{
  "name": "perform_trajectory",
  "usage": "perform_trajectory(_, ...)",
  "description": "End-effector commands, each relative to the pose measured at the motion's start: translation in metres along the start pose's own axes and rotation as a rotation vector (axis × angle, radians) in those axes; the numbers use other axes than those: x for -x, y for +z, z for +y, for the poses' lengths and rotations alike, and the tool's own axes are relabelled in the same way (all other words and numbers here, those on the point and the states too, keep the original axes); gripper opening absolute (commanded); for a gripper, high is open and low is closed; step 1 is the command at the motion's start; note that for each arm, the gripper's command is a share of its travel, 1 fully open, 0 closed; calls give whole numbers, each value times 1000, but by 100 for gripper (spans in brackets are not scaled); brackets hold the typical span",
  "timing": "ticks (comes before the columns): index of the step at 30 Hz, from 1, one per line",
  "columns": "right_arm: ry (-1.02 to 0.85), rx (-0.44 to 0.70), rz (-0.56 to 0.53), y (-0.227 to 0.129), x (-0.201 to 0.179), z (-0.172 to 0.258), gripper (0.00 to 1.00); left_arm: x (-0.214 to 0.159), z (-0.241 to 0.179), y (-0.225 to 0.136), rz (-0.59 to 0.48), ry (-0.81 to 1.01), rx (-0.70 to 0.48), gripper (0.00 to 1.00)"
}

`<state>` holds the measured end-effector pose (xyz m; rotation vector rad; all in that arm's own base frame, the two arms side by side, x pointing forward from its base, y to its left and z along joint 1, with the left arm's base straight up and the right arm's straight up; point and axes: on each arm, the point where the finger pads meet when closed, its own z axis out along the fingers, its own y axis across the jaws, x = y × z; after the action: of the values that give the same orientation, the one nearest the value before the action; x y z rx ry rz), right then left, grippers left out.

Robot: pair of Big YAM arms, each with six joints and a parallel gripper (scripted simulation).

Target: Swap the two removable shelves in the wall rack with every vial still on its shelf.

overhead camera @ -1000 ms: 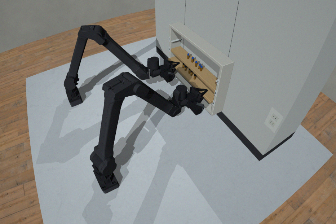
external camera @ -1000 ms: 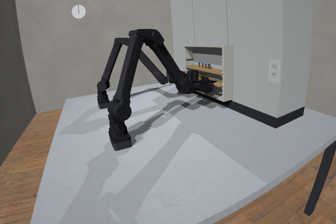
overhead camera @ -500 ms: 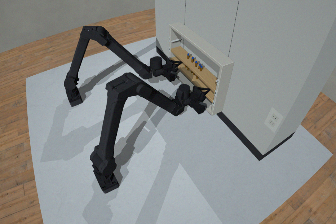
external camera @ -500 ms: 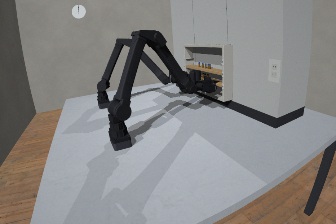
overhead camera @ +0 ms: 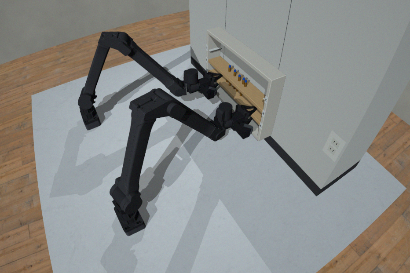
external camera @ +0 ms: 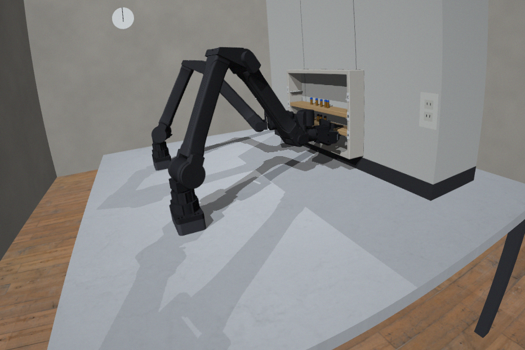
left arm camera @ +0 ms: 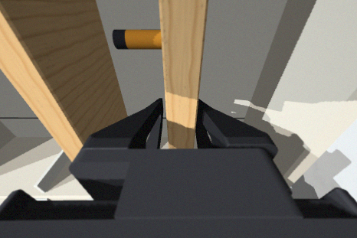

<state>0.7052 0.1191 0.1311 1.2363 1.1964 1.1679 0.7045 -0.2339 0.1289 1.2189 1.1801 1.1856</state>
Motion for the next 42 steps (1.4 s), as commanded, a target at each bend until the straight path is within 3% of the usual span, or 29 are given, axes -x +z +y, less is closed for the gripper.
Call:
perform_trajectory(1, 9, 43, 9, -4, -6, 22, 69, 7, 26, -3, -8, -12, 46, 69)
perform_trajectory(2, 10, 48, 15, -11, -10, 24, 80, 10, 27, -11, -14, -11, 50, 80)
perform_trajectory(3, 8, 51, 16, -14, -11, 26, 84, 10, 29, -14, -16, -9, 53, 84)
perform_trajectory(24, -9, 31, 18, -71, -9, 34, 84, 7, 33, -59, -12, -19, 33, 84)
perform_trajectory(28, -12, 22, 12, -72, -4, 46, 84, 6, 44, -59, -9, -18, 22, 84)
perform_trajectory(32, 27, 64, 6, -62, -2, 94, 84, 7, 75, -66, -8, -19, 17, 84)
perform_trajectory(37, 24, 72, 2, -63, -8, 103, 84, 3, 109, -54, 5, -36, 53, 84)
perform_trajectory(42, 18, 53, 2, -61, -9, 91, 84, 0, 89, -44, 8, -17, 25, 84)
